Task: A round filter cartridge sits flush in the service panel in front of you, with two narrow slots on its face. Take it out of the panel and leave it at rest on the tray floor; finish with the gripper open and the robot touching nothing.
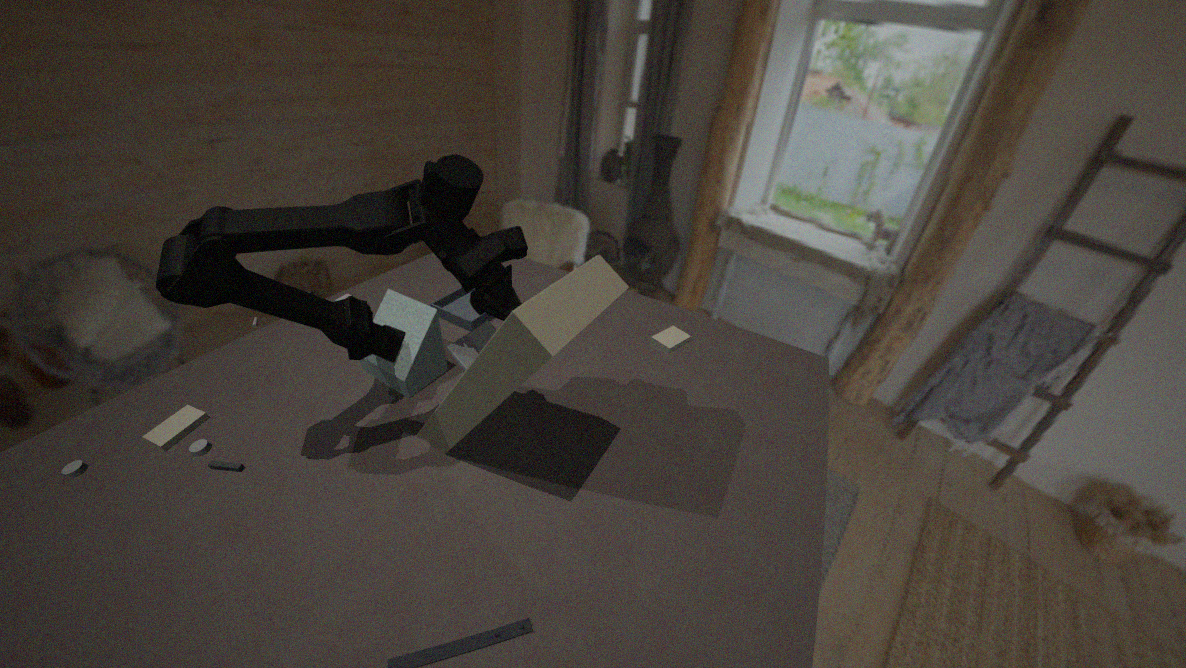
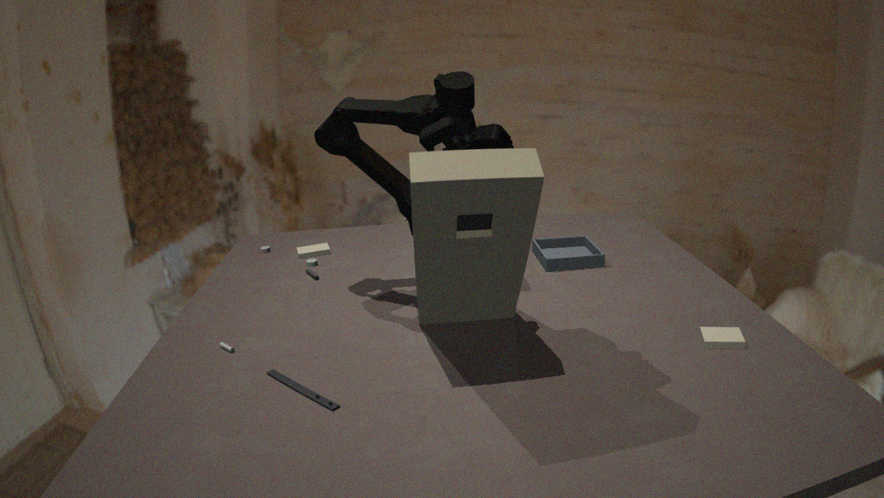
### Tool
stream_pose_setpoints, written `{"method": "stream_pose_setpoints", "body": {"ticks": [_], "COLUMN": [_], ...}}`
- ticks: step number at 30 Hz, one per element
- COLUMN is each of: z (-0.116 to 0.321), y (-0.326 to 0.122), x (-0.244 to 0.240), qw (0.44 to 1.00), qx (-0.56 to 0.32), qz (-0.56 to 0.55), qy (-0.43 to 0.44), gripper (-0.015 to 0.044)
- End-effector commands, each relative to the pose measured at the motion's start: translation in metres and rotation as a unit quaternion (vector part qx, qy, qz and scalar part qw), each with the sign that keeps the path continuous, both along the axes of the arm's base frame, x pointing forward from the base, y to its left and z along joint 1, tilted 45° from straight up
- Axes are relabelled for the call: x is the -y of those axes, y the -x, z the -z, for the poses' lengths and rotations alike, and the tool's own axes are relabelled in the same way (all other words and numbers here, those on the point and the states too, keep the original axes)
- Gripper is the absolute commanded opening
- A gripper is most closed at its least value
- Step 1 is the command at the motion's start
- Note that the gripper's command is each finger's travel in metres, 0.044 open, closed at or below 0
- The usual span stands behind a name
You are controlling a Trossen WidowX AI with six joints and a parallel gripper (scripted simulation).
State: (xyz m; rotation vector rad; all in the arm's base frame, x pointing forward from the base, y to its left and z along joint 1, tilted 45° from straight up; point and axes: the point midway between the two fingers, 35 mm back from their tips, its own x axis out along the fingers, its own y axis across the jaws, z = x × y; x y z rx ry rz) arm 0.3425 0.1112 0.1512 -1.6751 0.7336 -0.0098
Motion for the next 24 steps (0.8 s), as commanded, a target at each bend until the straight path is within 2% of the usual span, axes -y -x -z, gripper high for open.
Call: {"method": "stream_pose_setpoints", "body": {"ticks": [1, 10, 24], "z": [0.0035, 0.0034, 0.0032], "y": [-0.0054, -0.0052, -0.0045], "x": [0.0042, 0.004, 0.0036], "qw": [0.996, 0.97, 0.896], "qx": [0.036, 0.109, 0.204], "qz": [0.037, 0.097, 0.175], "qy": [-0.071, -0.194, -0.354], "gripper": [0.0, 0.0, 0.0]}}
